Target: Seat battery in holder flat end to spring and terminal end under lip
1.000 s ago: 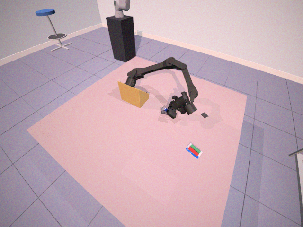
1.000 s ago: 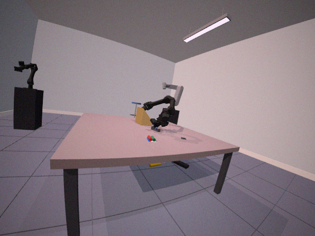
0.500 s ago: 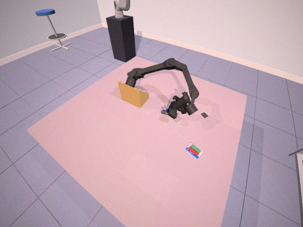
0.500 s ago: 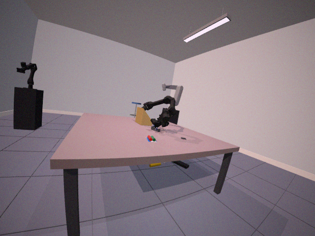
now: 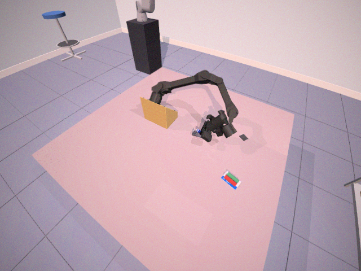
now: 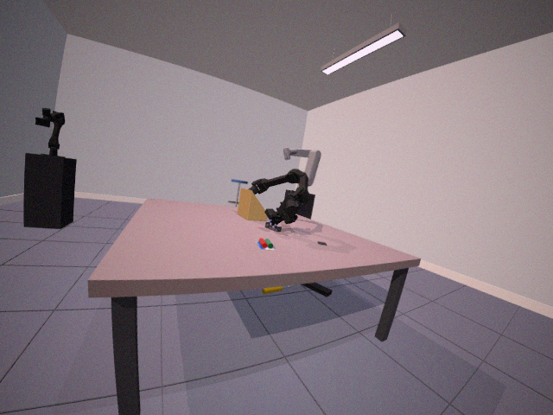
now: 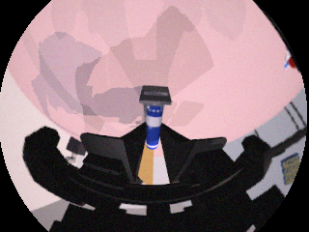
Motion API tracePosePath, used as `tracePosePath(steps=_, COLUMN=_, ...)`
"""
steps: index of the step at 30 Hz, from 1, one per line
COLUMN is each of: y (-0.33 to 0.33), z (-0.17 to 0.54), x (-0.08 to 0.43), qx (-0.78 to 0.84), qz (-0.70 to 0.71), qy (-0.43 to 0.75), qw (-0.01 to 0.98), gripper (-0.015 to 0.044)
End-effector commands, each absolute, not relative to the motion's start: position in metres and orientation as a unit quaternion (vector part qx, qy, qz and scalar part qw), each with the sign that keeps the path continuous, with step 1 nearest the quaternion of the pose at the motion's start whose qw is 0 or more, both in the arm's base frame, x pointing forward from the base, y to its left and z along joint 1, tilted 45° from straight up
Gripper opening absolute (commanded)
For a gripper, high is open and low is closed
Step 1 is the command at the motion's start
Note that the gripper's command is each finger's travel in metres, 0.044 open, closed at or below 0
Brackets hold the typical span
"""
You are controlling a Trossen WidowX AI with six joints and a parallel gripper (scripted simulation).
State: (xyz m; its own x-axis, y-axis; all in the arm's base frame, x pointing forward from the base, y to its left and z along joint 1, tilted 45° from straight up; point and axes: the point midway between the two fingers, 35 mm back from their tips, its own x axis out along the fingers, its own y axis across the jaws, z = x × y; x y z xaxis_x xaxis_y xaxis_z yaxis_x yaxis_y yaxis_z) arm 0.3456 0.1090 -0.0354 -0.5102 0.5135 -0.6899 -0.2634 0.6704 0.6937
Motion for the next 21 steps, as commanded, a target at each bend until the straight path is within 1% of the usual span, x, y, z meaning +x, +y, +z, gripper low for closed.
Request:
tracePosePath(steps=1, y=0.1107, z=-0.0334, x=0.3519, qx=0.081, qz=0.4, qy=0.766, qw=0.497, gripper=0.0061)
tracePosePath(steps=21, y=0.1105, z=-0.0393, x=0.3523, qx=0.094, qz=0.39, qy=0.747, qw=0.53, gripper=0.0061)
